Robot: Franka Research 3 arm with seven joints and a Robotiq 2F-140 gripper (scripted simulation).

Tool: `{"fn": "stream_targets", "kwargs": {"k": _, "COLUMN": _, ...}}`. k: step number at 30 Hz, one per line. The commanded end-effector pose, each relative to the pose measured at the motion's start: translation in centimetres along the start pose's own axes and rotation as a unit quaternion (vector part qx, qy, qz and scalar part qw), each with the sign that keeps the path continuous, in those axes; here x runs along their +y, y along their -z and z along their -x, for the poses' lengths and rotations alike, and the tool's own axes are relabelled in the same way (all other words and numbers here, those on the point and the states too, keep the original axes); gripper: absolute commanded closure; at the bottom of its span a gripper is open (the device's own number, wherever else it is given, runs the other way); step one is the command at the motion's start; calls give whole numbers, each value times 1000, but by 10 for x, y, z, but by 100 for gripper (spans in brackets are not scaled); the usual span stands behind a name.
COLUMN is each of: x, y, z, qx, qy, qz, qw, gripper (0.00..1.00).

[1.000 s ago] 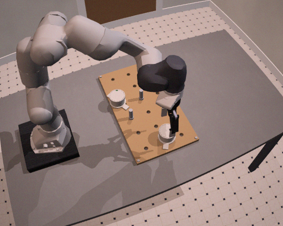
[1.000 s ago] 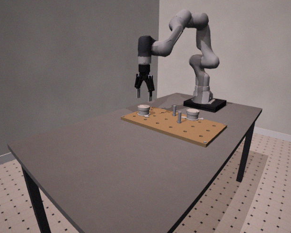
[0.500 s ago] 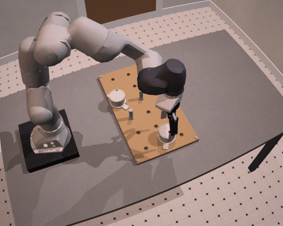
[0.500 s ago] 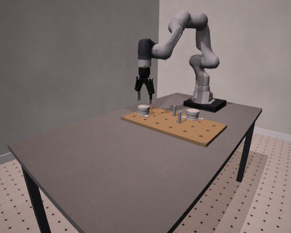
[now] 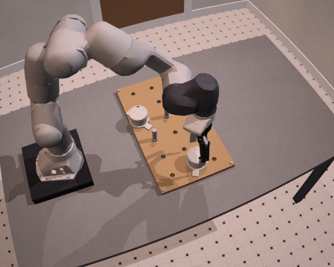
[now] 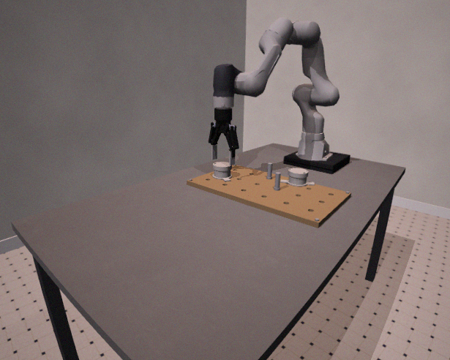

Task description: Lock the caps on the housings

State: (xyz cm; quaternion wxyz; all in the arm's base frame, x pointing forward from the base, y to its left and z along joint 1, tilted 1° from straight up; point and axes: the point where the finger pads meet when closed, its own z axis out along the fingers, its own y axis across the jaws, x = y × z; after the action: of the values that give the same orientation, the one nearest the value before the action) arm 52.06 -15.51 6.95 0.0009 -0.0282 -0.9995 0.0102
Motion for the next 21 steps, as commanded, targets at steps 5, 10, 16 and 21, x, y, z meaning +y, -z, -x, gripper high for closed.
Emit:
{"fn": "stream_targets", "kwargs": {"k": 5, "x": -1, "y": -6, "z": 2, "qx": -4, "qy": 3, "qz": 0, "qw": 1000, "gripper": 22}}
{"fn": "stream_targets", "kwargs": {"k": 10, "x": -1, "y": -10, "z": 2, "qx": -4, "qy": 3, "qz": 0, "qw": 1000, "gripper": 22}}
{"fn": "stream_targets", "kwargs": {"k": 16, "x": -1, "y": -14, "z": 2, "qx": -4, "qy": 3, "qz": 0, "qw": 1000, "gripper": 22}}
{"fn": "stream_targets", "kwargs": {"k": 21, "x": -1, "y": -16, "z": 2, "qx": -4, "qy": 3, "qz": 0, "qw": 1000, "gripper": 22}}
